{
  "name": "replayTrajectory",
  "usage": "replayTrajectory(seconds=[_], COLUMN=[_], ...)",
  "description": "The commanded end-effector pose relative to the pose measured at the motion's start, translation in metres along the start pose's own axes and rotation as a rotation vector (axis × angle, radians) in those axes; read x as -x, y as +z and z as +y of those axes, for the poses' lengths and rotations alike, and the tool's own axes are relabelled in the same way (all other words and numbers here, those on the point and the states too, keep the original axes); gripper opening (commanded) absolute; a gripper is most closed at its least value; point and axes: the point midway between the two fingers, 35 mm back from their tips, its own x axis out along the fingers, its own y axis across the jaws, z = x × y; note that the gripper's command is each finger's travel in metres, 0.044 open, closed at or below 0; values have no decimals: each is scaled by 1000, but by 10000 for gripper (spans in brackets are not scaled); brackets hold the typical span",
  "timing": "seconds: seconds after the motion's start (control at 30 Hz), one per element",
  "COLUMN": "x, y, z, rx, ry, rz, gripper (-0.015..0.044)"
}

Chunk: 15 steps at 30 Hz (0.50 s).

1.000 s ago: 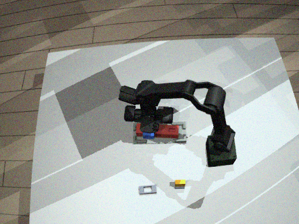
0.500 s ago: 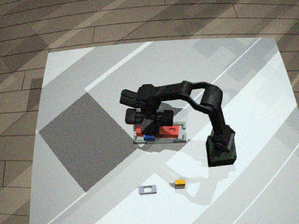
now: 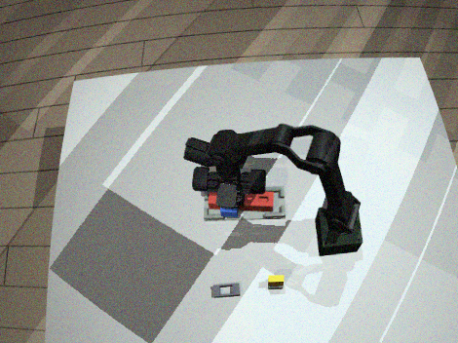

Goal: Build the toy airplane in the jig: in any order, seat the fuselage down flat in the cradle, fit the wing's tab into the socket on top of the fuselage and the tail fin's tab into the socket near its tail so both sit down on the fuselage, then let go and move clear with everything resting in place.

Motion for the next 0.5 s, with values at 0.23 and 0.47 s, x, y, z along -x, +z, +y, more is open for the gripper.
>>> replayTrajectory(seconds=[0.23, 0.47], x=[-1, -1], y=[0, 0], z=[0, 0], rx=[0, 0], ry=[0, 0], rz=[0, 0], gripper=[181, 115])
